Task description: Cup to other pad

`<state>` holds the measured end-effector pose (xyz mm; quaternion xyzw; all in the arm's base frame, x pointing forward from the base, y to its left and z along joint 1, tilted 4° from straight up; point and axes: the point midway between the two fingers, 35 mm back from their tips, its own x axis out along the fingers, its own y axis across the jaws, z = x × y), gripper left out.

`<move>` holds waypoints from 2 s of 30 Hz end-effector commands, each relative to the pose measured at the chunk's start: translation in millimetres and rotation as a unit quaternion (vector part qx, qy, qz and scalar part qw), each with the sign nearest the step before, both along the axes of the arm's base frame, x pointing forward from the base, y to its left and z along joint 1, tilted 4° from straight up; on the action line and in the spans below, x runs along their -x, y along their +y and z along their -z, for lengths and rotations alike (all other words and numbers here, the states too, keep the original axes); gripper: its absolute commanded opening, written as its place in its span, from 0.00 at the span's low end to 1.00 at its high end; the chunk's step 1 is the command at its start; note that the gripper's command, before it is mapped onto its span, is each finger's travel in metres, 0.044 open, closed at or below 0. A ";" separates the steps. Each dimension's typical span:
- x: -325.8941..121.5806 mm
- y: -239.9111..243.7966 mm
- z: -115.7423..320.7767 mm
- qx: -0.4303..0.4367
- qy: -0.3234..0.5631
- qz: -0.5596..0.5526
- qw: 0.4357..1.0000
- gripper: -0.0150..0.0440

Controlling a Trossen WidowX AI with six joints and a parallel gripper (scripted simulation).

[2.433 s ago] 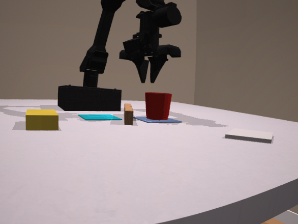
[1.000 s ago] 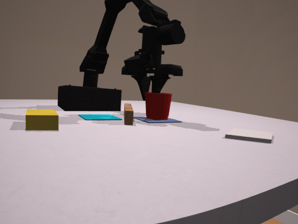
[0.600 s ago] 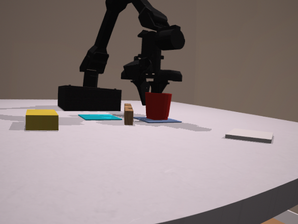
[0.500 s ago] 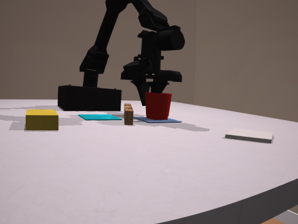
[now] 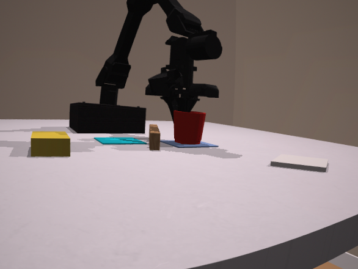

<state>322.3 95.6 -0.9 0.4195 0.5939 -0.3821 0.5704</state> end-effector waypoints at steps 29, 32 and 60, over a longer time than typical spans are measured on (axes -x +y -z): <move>-2.9 -4.2 -56.3 0.000 0.000 0.003 1.000 0.25; -2.9 -4.2 -56.3 0.000 0.000 0.003 1.000 0.25; 12.7 -53.7 -57.1 0.002 0.003 0.002 1.000 0.25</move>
